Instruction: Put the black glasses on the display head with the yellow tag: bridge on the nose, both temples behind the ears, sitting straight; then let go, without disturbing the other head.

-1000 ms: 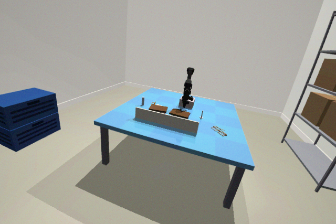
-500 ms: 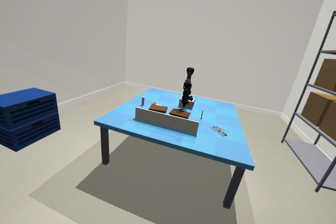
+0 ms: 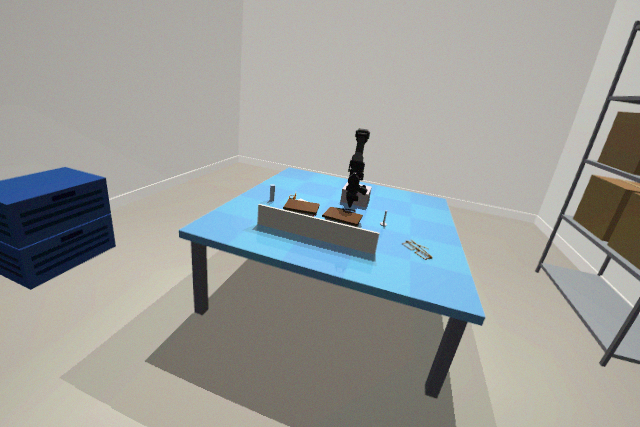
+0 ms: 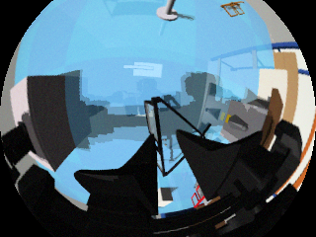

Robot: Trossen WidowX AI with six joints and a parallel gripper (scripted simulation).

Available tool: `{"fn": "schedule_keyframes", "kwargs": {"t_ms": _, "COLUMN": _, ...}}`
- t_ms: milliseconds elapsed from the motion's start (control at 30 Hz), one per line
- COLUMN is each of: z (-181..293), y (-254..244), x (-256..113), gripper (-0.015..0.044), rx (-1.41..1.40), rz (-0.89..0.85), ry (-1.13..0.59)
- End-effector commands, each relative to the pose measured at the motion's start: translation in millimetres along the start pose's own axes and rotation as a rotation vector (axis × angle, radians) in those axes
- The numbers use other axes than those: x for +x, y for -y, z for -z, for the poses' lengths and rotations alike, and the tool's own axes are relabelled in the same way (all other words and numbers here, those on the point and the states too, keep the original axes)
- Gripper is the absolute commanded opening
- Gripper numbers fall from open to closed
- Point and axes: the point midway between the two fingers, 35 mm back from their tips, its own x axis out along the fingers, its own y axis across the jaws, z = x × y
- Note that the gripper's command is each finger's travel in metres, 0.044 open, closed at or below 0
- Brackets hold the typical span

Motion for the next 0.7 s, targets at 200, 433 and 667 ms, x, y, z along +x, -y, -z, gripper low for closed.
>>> {"fn": "schedule_keyframes", "kwargs": {"t_ms": 200, "z": -1, "y": -2, "x": 18, "gripper": 0.0120, "rx": 0.005, "rz": -0.002, "ry": 0.005}}
{"fn": "schedule_keyframes", "kwargs": {"t_ms": 433, "z": -2, "y": -4, "x": 29, "gripper": 0.0120, "rx": 0.005, "rz": -0.003, "ry": 0.005}}
{"fn": "schedule_keyframes", "kwargs": {"t_ms": 667, "z": -2, "y": -7, "x": 40, "gripper": 0.0120, "rx": 0.005, "rz": -0.003, "ry": 0.005}}
